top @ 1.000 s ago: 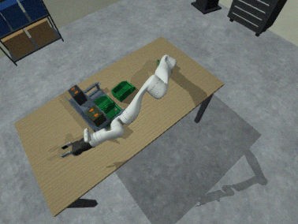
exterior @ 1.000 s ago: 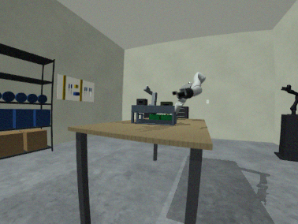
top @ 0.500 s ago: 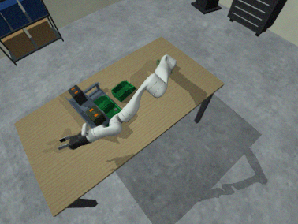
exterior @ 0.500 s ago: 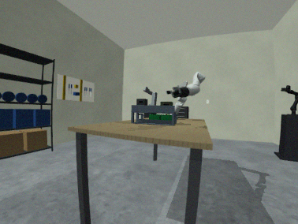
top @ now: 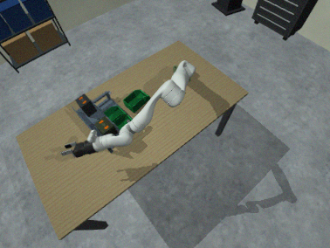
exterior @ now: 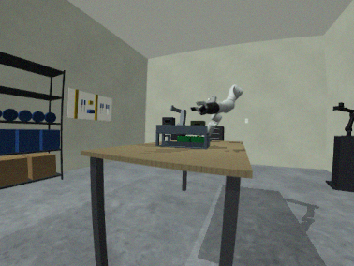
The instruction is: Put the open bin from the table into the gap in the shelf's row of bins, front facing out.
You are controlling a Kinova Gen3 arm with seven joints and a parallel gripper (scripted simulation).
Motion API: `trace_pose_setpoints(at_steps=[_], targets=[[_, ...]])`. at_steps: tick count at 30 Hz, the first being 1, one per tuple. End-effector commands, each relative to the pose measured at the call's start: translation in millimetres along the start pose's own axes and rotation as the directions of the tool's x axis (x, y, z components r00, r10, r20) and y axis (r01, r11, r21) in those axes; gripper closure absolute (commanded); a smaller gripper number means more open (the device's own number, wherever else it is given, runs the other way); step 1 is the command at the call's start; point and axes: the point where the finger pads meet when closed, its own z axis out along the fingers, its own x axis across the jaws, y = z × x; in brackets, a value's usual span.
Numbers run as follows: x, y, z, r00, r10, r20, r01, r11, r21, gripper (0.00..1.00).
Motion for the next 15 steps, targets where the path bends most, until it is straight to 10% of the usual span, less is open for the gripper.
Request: trace_pose_setpoints(at_steps=[1,15], targets=[[11,-20,1.0,0.999,0.045,-0.021,-0.044,0.999,0.031,0.0],[55,-53,0.8,0.976,0.199,-0.09,-0.189,0.977,0.103,0.0]])
